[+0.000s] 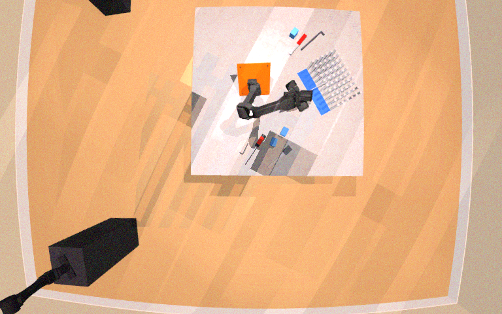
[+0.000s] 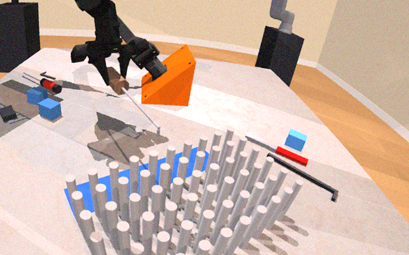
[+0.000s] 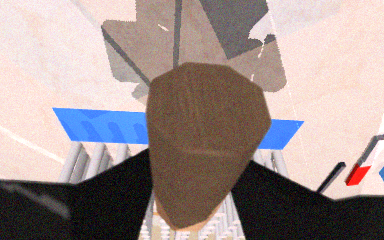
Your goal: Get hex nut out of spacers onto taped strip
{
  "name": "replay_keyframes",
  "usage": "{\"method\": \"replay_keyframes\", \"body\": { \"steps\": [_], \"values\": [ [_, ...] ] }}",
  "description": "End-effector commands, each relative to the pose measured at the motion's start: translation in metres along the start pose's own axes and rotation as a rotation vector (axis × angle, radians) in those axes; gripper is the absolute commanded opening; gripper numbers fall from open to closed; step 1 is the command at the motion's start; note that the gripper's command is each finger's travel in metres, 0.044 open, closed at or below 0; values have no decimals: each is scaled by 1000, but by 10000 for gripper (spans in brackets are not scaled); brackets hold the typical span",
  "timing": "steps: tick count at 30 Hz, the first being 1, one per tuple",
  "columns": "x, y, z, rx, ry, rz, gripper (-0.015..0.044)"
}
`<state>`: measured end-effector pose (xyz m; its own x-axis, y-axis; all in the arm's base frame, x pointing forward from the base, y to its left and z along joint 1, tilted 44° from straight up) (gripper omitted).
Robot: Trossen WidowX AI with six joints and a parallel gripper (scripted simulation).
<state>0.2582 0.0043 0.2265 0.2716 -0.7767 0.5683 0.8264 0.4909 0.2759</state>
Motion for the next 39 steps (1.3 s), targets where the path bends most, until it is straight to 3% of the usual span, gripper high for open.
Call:
{"method": "replay_keyframes", "body": {
  "steps": [1,19,39],
  "values": [
    [2,-9,-19,4,11,4,0],
    [14,-67,-88,17,-11,13,0],
    [13,-63,-94,19,-13,13,0]
  ]
}}
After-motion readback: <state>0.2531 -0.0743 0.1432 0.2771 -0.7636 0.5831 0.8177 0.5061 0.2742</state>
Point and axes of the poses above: the point midway between the two fingers, 35 mm back from their tips, its own z axis back along the fingers, its own x axis across the jaws, y = z × x, the point moved 6 cm from there along z, back along the fingers, and after that the axes turned 13 degrees about -z, right-handed, at the moved point
